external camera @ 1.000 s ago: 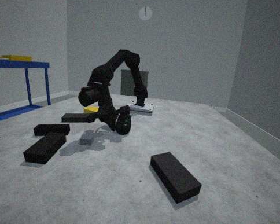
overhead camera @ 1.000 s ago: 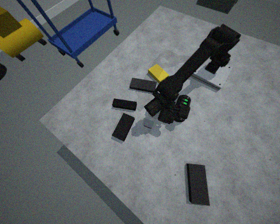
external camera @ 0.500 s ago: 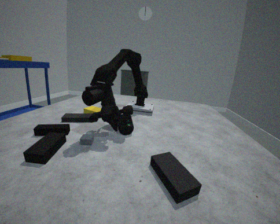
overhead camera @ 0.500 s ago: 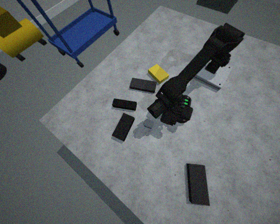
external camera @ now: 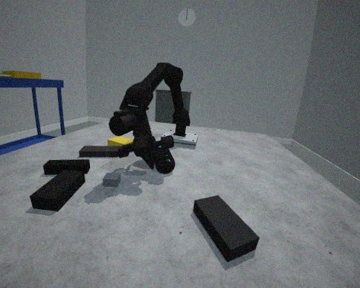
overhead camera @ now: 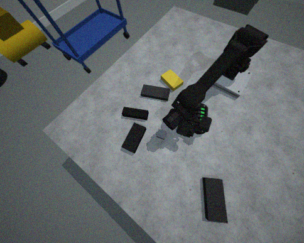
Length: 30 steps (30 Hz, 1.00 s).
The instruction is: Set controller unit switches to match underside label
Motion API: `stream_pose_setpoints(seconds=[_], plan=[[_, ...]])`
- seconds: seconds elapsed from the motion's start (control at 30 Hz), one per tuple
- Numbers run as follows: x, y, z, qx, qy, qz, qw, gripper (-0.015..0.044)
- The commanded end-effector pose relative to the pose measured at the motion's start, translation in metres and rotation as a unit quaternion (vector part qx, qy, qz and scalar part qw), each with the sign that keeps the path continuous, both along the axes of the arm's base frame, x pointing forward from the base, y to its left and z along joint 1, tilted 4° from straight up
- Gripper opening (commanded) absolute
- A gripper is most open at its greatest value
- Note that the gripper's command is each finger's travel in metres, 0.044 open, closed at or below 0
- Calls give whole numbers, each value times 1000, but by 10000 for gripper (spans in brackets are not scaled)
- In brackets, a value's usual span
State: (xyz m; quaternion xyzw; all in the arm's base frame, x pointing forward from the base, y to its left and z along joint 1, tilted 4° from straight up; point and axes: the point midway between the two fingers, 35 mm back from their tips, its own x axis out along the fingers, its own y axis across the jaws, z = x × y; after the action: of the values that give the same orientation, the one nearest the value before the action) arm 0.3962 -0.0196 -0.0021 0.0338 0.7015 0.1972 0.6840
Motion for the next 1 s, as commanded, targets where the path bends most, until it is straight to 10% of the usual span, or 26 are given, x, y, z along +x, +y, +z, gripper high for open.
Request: stream_pose_setpoints(seconds=[0.0, 0.97], plan=[[-5, 10, -3, 6, 9, 3, 1000, 0], [-9, 25, -2, 6, 9, 3, 1000, 0]])
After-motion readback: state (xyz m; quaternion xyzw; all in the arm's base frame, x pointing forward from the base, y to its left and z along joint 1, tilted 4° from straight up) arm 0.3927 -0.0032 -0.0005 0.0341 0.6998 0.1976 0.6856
